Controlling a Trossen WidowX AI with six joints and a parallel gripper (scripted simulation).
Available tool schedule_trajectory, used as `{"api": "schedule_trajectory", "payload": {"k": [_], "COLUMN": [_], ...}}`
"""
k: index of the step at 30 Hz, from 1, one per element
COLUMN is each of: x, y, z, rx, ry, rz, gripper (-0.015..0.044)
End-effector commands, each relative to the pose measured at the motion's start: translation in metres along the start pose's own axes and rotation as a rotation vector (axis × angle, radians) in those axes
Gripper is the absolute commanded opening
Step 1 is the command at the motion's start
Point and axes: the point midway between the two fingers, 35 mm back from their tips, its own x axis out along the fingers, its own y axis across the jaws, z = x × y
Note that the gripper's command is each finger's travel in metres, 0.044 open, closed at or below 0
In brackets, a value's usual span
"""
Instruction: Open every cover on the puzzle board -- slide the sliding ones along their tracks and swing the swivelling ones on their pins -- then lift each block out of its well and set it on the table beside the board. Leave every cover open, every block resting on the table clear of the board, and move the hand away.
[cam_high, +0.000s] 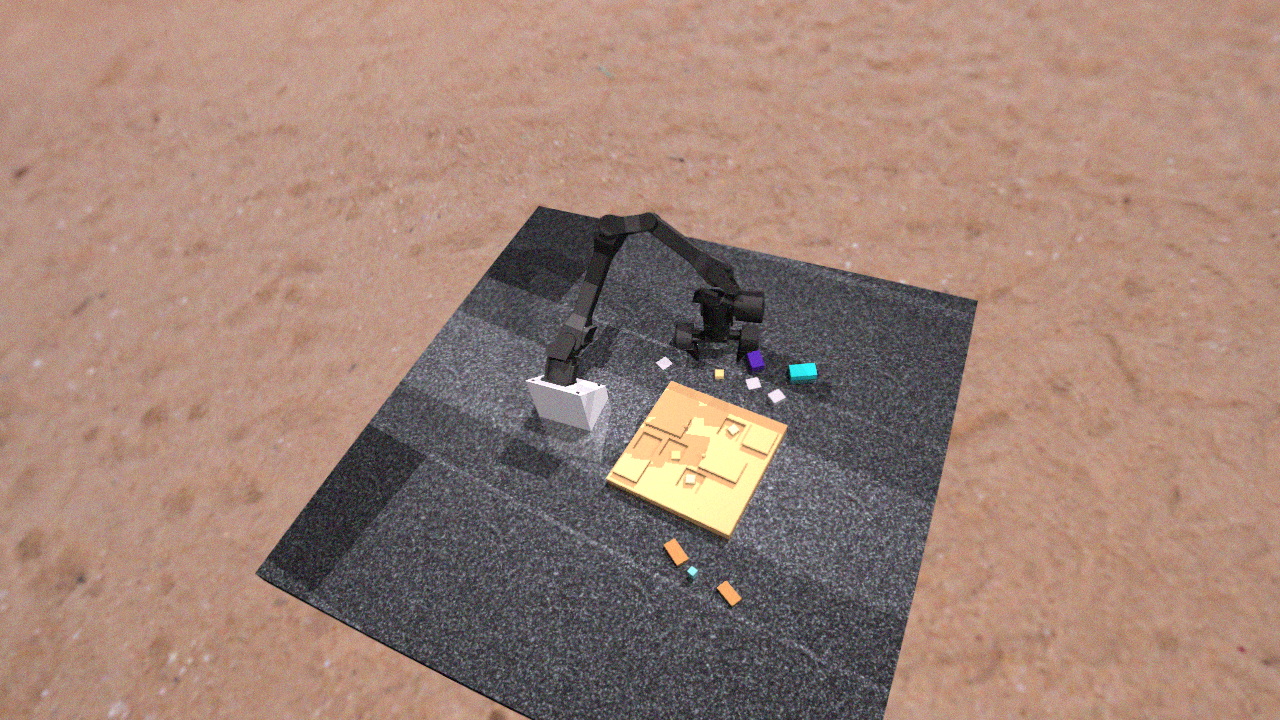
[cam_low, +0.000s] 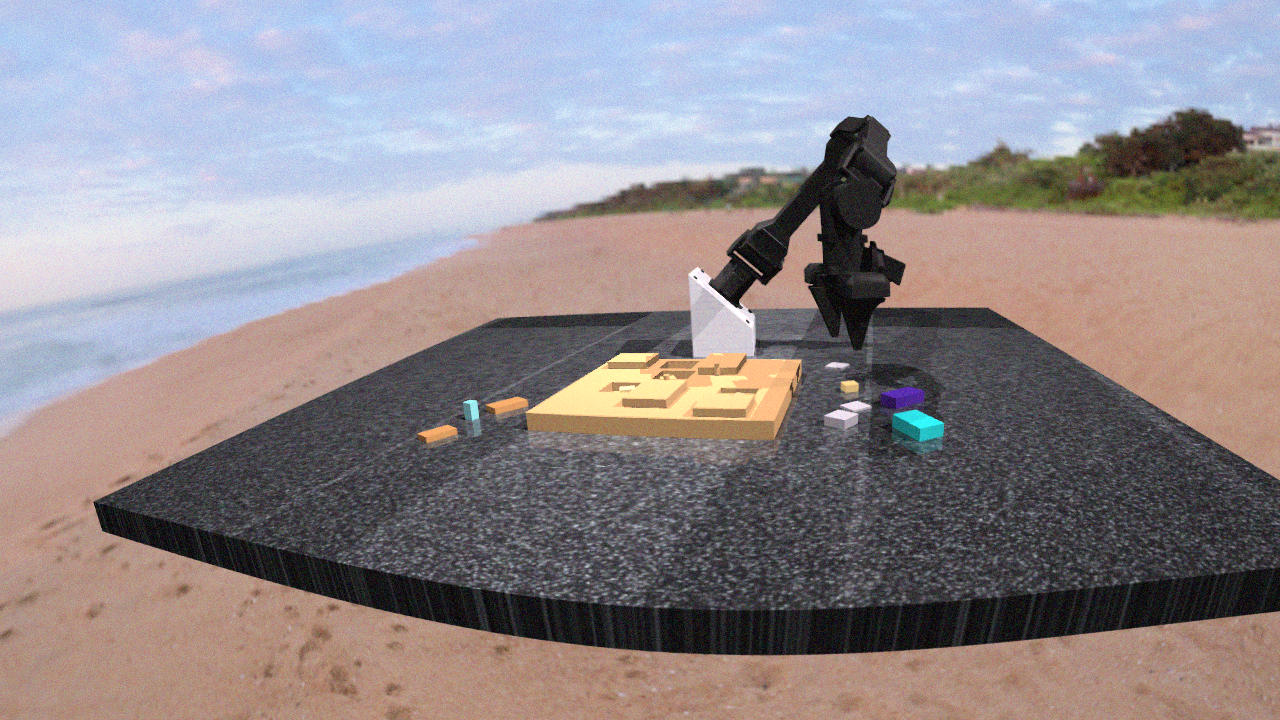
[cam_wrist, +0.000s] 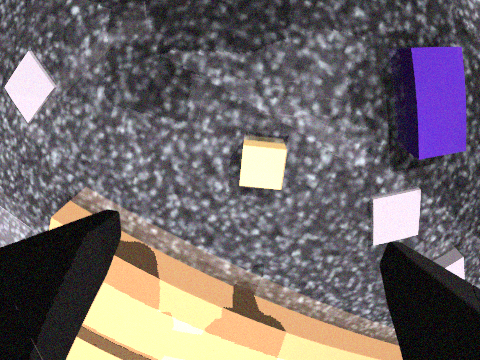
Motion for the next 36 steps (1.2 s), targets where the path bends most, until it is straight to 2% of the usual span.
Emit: {"api": "schedule_trajectory", "payload": {"k": [1,4,9,21,36], "x": [-0.012,-0.017,-0.017,-0.017,-0.018], "y": [-0.001,0.0,0.001,0.007,0.031], "z": [0.002,0.002,-0.01,-0.077,-0.162], "rx": [-0.01,-0.009,0.052,0.44,0.974], "ry": [-0.003,-0.003,0.008,0.042,0.037], "rz": [-0.007,-0.007,-0.003,-0.001,-0.012], "gripper": [0.044,0.044,0.0309,0.0,0.0]}}
